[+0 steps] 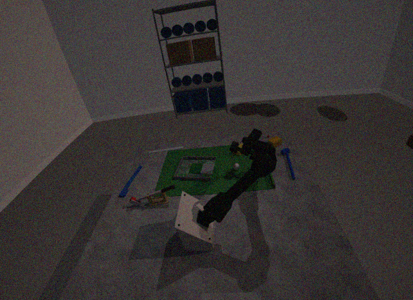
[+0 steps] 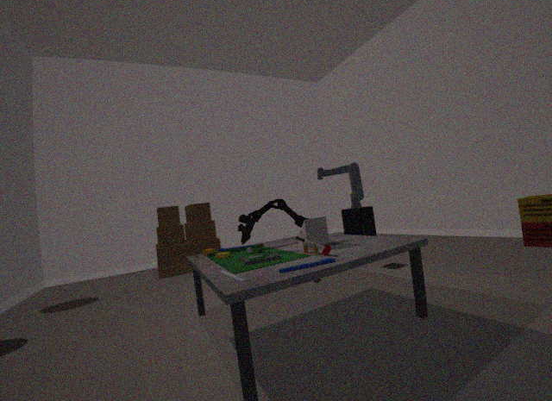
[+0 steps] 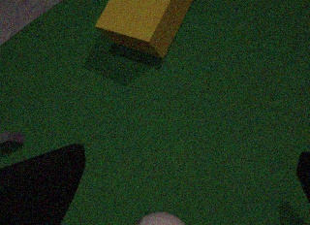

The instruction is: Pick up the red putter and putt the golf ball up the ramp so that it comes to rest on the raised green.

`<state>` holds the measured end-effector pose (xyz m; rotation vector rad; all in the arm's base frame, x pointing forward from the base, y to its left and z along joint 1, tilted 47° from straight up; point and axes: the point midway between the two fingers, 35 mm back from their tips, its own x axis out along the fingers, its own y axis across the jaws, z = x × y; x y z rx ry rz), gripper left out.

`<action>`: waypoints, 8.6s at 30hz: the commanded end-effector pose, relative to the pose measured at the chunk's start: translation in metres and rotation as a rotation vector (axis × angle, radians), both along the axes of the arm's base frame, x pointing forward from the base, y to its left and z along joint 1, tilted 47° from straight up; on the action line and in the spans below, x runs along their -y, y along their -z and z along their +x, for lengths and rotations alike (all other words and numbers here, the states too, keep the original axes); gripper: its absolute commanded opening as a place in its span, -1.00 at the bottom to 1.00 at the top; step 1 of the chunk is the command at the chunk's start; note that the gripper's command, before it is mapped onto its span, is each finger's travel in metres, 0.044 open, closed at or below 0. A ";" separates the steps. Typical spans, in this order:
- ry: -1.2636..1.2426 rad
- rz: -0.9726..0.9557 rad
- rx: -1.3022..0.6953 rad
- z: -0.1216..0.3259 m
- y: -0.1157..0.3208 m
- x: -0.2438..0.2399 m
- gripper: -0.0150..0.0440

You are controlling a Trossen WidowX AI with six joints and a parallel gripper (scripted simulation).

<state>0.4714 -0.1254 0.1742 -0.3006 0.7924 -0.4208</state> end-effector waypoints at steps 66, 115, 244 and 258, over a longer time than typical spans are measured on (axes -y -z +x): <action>-1.309 -0.833 -1.591 -0.263 0.330 -0.287 1.00; -1.311 -0.823 -1.580 -0.265 0.278 -0.345 -0.49; 0.257 -0.245 -0.591 -0.243 0.012 0.010 -0.49; 0.252 -0.245 -0.603 -0.248 0.001 0.025 -0.49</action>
